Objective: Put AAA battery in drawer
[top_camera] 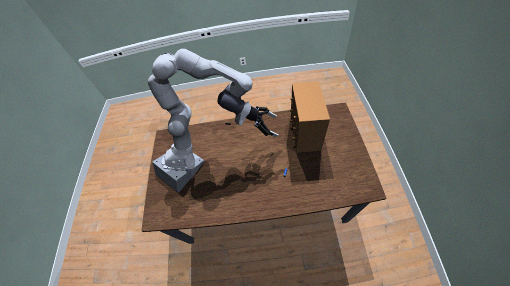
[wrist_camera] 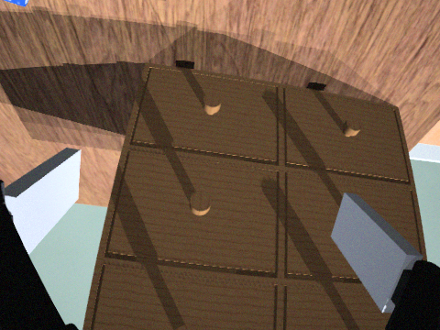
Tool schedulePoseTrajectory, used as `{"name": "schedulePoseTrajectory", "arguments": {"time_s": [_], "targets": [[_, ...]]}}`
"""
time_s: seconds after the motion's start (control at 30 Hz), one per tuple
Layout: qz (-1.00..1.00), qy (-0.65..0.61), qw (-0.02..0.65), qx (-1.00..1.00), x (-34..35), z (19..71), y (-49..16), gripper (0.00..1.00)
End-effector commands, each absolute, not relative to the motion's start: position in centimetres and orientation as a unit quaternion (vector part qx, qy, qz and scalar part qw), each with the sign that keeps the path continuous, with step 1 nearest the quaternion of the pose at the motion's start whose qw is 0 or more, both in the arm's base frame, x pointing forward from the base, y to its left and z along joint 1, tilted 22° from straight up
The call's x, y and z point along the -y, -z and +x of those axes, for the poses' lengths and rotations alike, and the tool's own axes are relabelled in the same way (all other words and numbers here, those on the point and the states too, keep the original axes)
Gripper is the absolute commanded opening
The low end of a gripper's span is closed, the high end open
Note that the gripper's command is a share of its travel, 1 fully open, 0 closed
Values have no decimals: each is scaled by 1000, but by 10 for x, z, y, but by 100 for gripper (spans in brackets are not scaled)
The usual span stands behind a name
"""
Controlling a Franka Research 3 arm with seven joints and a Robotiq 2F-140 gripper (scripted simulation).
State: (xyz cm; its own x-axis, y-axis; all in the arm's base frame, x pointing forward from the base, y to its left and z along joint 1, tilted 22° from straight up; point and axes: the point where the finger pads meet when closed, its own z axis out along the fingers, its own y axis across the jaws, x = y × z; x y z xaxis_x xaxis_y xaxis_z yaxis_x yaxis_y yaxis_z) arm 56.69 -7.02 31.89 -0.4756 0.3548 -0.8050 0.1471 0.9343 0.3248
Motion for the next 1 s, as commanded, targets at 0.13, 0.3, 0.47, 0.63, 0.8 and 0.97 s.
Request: {"name": "schedulePoseTrajectory", "arguments": {"time_s": [0.13,0.3,0.47,0.63,0.8,0.97], "targets": [[138,-100,492,-854,68,566,-315,100],[139,-99,491,-854,69,565,-314,100],[139,-99,491,-854,69,565,-314,100],[139,-99,491,-854,69,565,-314,100],[139,-99,491,-854,69,565,-314,100],[139,-99,491,-854,69,565,-314,28]]}}
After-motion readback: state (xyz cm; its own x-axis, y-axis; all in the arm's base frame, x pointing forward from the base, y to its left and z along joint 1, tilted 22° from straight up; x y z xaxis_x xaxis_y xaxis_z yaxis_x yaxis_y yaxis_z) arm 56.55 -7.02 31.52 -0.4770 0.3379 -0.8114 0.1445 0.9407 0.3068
